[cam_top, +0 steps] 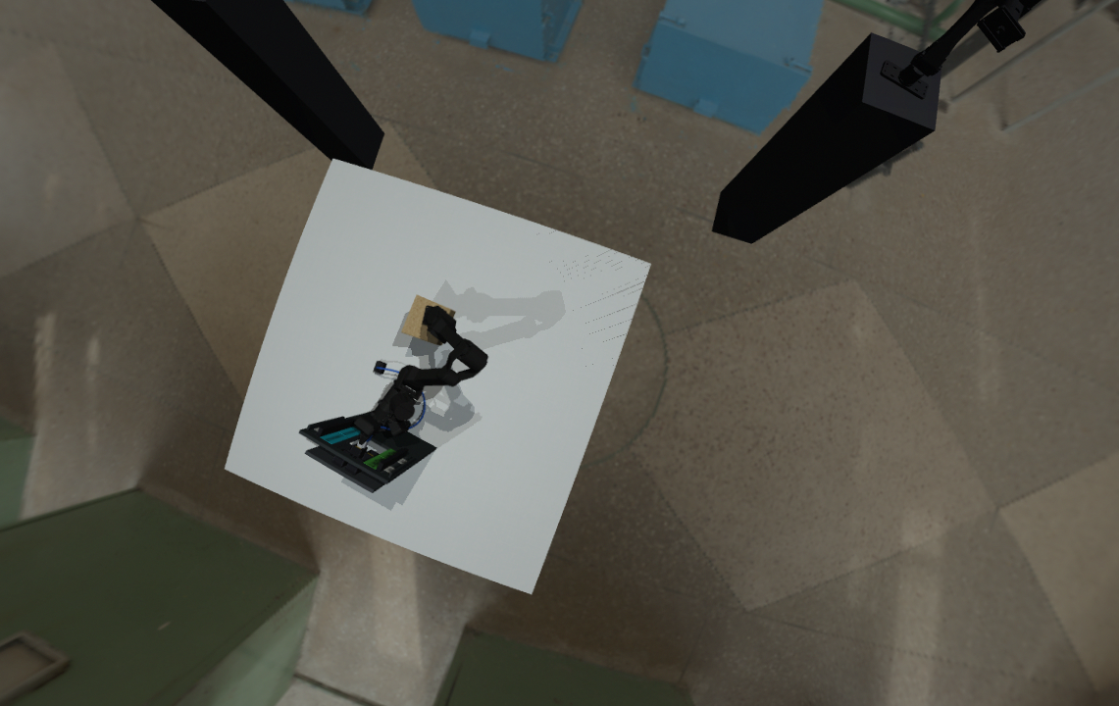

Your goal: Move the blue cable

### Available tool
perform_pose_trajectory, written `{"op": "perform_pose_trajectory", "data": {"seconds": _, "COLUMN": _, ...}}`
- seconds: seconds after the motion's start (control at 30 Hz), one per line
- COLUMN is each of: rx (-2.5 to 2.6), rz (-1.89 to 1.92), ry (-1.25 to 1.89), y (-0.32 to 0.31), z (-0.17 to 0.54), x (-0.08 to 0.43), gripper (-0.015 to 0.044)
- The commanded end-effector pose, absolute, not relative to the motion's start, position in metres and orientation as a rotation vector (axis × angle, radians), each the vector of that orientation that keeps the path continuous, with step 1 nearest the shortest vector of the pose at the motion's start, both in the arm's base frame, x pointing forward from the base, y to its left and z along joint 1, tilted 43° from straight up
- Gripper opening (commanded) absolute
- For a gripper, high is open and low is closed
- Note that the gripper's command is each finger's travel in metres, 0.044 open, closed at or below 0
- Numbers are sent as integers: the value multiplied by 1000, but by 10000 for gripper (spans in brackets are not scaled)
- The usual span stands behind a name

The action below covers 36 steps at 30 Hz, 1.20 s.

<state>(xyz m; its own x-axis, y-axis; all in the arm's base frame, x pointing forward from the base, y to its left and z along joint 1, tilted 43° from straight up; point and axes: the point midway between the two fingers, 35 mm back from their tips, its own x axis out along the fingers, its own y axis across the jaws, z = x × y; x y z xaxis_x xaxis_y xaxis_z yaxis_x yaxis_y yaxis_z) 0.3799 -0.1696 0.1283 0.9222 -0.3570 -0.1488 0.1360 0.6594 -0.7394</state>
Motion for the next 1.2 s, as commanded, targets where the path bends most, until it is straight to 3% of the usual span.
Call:
{"op": "perform_pose_trajectory", "data": {"seconds": 0.0, "rx": -801, "rz": -296, "ry": 288, "y": -171, "z": 131, "x": 381, "gripper": 0}}
{"op": "perform_pose_trajectory", "data": {"seconds": 0.93, "rx": -801, "rz": -298, "ry": 287, "y": -172, "z": 131, "x": 385, "gripper": 0}}
{"op": "perform_pose_trajectory", "data": {"seconds": 1.17, "rx": -805, "rz": -286, "ry": 293, "y": -170, "z": 128, "x": 383, "gripper": 184}}
